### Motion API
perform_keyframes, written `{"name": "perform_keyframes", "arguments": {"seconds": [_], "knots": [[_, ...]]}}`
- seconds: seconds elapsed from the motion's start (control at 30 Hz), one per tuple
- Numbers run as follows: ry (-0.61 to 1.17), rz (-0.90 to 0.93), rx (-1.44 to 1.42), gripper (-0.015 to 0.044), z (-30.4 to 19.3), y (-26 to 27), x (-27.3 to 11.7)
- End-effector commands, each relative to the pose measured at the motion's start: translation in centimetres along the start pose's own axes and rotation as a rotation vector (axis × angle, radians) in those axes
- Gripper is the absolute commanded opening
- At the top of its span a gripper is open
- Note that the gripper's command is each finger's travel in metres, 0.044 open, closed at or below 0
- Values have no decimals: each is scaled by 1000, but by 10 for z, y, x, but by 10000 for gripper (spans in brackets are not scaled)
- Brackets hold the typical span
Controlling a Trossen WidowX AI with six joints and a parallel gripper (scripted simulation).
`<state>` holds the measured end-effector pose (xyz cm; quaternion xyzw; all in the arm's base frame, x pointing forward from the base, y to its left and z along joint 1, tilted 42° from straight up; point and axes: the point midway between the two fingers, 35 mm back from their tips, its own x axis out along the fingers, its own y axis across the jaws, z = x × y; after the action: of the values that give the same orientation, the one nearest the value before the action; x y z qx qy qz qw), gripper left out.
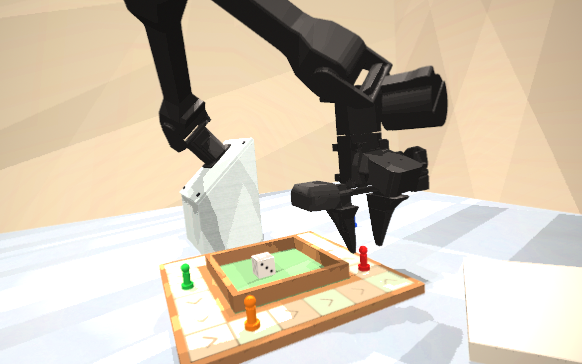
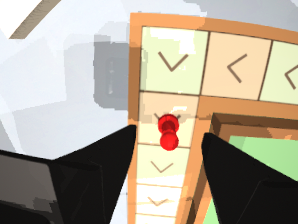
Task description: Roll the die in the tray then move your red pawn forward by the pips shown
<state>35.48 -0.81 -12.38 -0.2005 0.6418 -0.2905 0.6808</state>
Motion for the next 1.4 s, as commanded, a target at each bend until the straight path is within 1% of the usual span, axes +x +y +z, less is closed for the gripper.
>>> {"name": "perform_keyframes", "arguments": {"seconds": [0.0, 0.33, 0.53, 0.73, 0.83, 0.9, 1.3, 1.37], "knots": [[11, -11, -13, 200, -5, -1, 11], [11, -13, -13, 200, -6, -1, 22], [11, -13, -13, 43, -6, -1, 22], [11, -13, -13, 3, -6, -1, 22], [11, -13, -13, 0, -6, -1, 21], [10, -10, -13, 0, -4, 0, 11], [11, -4, -14, 0, -7, 5, -93], [12, -6, -13, 0, -9, 4, -104]]}}
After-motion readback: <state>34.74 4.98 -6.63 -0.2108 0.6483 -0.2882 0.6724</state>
